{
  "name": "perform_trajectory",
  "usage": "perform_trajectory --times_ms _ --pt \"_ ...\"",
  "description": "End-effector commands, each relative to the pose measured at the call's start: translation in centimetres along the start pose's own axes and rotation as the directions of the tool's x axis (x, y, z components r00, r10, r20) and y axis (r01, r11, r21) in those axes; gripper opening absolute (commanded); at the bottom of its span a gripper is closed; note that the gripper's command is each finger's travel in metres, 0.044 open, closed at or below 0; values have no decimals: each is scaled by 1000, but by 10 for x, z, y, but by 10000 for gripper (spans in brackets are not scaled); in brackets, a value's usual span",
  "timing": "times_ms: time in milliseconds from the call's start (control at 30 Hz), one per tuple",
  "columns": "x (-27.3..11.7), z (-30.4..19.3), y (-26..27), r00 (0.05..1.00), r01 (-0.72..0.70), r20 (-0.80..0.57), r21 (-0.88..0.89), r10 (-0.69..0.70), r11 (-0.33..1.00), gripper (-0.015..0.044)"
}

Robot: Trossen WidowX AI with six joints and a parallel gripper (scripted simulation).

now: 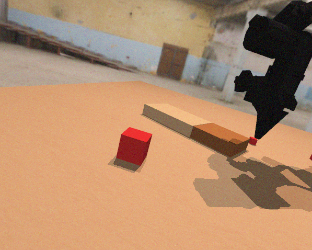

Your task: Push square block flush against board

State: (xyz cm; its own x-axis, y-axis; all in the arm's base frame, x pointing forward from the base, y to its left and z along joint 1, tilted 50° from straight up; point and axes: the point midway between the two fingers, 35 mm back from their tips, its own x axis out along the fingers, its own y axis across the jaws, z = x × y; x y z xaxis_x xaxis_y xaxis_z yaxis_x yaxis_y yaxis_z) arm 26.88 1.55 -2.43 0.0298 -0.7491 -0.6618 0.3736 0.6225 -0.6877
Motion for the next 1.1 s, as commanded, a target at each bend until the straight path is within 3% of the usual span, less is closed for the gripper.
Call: perform_trajectory --times_ms 0,1067 --pt "40 -3 -7 1000 21 -9 1 -21 1000 0" --pt "42 18 -5 1000 20 -9 1 -20 1000 0"
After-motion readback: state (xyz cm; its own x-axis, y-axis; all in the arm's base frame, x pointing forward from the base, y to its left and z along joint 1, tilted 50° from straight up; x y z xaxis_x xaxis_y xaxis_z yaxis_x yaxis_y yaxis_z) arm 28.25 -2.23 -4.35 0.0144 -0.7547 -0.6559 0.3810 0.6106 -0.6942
